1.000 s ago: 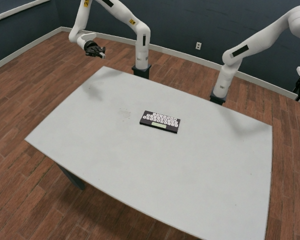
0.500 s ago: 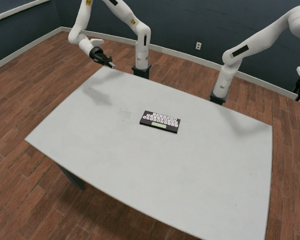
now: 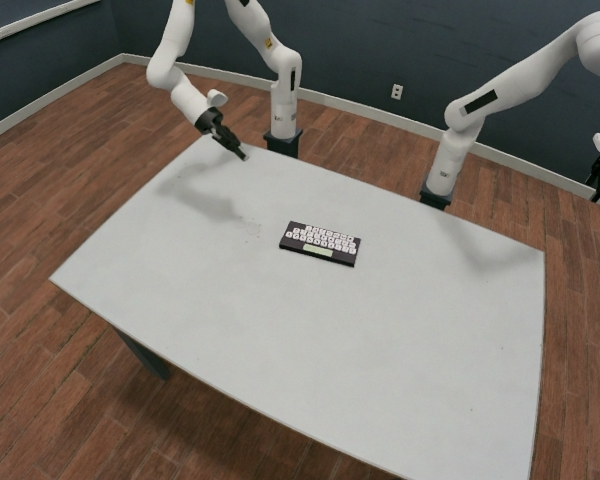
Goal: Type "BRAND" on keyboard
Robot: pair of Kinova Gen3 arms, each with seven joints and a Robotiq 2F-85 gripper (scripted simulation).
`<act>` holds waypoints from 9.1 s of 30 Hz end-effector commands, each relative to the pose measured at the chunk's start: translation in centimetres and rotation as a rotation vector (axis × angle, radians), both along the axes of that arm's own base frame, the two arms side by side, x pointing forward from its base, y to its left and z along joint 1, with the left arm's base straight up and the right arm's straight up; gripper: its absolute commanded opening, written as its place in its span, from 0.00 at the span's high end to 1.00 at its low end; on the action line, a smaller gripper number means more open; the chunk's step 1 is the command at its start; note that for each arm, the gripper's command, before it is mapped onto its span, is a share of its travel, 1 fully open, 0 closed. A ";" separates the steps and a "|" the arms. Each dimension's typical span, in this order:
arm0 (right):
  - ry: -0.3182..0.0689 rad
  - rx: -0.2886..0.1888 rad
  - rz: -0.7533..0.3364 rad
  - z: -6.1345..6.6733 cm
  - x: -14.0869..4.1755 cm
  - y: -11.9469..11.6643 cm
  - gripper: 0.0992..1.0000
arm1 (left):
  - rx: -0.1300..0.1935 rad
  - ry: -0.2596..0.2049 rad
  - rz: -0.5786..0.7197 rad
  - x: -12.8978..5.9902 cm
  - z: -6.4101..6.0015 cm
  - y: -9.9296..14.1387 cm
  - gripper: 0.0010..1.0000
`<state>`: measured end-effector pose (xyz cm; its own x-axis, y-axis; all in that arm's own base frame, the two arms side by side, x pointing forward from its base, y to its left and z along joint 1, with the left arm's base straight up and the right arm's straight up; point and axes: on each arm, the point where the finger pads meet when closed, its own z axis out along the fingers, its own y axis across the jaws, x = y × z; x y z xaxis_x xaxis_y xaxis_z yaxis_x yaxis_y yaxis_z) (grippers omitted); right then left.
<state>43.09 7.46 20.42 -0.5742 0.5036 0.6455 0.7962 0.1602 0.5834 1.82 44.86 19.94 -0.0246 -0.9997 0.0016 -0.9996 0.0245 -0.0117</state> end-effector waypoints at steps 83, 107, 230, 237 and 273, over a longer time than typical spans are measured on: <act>-0.664 -1.096 0.709 -13.1 5.4 25.6 1.00 | 0.002 0.012 -0.005 -0.5 0.1 0.1 0.00; -0.741 -1.220 0.785 -14.6 6.0 28.4 1.00 | 0.002 0.012 -0.005 -0.5 0.1 0.1 0.00; -0.749 -1.234 0.790 -14.7 6.8 19.3 1.00 | 0.002 0.012 -0.005 -0.5 0.1 0.1 0.00; -0.749 -1.234 0.790 -14.7 6.8 19.3 1.00 | 0.002 0.012 -0.005 -0.5 0.1 0.1 0.00; -0.746 -1.231 0.790 -13.0 6.1 19.2 1.00 | 0.002 0.012 -0.005 -0.5 0.1 0.1 0.00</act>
